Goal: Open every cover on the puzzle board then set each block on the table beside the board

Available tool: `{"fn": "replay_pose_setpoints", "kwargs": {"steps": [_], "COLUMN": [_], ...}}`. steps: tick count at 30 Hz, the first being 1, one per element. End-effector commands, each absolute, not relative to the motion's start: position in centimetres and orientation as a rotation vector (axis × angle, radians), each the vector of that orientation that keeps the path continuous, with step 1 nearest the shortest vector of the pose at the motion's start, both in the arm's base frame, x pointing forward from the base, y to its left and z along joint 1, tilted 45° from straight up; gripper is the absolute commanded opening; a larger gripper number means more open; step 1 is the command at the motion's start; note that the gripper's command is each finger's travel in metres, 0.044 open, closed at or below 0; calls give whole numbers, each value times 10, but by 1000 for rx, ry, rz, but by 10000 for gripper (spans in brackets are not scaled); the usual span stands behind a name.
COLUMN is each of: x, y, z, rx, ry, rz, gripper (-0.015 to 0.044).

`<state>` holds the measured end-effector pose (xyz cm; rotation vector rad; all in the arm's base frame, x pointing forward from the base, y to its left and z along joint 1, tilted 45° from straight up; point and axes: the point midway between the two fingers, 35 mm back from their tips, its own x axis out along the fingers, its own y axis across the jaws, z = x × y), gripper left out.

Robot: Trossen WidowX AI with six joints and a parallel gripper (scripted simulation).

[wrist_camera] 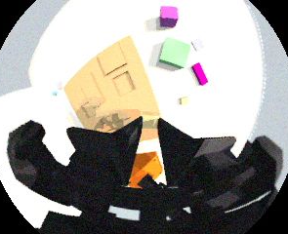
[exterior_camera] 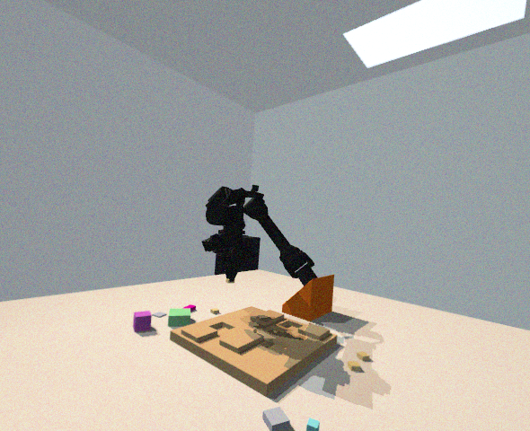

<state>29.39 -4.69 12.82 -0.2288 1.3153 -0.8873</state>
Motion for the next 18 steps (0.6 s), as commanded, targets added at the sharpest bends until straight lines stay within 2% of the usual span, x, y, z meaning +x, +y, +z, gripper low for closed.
{"fn": "replay_pose_setpoints", "kwargs": {"steps": [1,18], "x": [283,237], "y": [-58,-94], "z": [136,167], "rx": [-240,-252], "ry": [1323,1318], "rz": [-891,-906], "gripper": [80,80]}}
